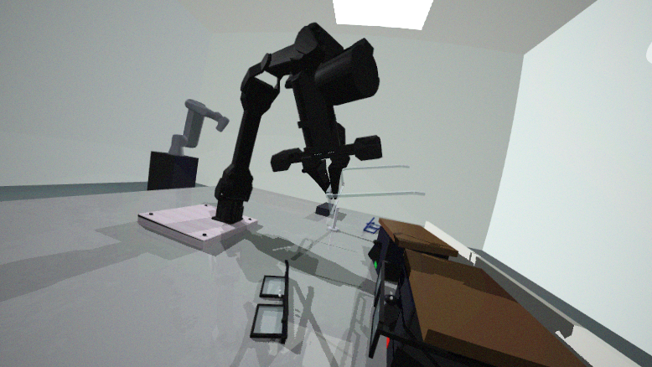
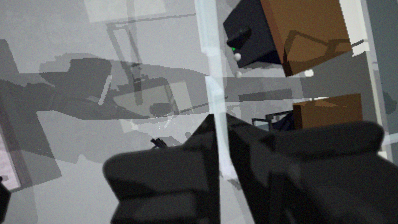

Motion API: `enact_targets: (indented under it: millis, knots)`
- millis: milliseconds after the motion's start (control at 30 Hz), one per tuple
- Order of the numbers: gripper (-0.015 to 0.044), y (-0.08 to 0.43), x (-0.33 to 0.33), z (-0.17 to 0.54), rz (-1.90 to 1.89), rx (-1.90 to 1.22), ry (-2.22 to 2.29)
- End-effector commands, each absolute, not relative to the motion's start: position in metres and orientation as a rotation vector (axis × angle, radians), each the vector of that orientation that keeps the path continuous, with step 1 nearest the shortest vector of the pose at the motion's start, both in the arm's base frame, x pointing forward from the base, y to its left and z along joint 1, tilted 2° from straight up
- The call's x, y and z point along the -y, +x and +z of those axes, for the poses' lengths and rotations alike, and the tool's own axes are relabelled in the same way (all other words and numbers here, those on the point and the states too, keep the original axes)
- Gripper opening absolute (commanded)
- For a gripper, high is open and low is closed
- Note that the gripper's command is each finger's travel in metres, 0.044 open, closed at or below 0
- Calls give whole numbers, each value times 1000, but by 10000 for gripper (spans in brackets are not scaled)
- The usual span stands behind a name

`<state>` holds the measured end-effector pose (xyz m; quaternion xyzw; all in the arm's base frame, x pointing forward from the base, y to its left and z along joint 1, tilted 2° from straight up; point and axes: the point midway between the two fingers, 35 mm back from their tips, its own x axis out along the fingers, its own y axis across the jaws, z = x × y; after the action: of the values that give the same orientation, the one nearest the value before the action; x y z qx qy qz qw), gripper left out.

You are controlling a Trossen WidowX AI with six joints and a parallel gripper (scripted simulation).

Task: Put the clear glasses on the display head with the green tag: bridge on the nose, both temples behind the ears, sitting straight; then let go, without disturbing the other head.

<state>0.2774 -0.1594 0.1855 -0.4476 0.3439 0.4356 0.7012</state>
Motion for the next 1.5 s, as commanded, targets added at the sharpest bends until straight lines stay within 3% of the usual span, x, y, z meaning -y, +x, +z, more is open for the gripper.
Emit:
enact_targets:
  millis: [0, 700, 1467]
  knots:
    - [0, 267, 172, 188, 971, -710, -1088]
    - [0, 204, 229, 196, 955, -512, -1571]
    - [0, 207, 228, 194, 960, -528, -1534]
